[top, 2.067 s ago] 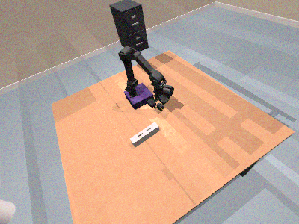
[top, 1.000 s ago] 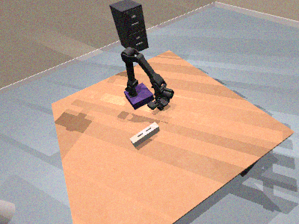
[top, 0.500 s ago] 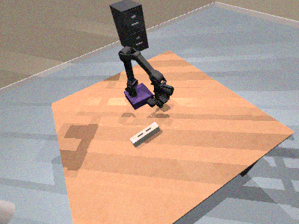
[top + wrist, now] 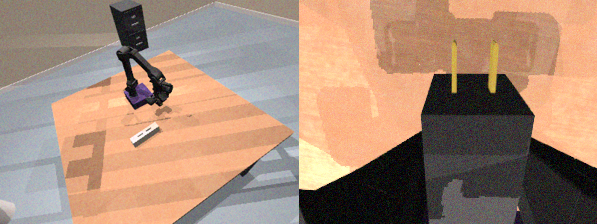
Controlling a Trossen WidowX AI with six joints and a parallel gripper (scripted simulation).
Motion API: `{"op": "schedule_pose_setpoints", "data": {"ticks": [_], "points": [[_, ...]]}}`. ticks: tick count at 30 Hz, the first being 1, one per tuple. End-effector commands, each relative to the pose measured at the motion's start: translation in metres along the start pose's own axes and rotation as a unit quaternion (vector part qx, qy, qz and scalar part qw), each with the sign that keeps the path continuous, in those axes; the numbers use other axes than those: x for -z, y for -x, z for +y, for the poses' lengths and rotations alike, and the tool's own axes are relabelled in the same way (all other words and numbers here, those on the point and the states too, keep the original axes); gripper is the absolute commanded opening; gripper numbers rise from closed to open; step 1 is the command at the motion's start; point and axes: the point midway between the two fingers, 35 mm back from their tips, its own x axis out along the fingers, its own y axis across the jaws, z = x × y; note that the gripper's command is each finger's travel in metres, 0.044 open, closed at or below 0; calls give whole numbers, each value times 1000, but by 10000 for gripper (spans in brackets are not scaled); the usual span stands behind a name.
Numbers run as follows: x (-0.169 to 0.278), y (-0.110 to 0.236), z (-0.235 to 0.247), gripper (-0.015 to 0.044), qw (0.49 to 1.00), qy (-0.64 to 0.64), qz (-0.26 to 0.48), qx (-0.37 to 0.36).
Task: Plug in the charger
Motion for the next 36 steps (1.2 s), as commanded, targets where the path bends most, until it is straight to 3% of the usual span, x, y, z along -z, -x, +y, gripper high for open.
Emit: {"op": "schedule_pose_setpoints", "data": {"ticks": [1, 36], "points": [[-3, -1, -8, 0, 1000, -1, -1, 3], [-19, -15, -72, 0, 1000, -15, -2, 5]]}}
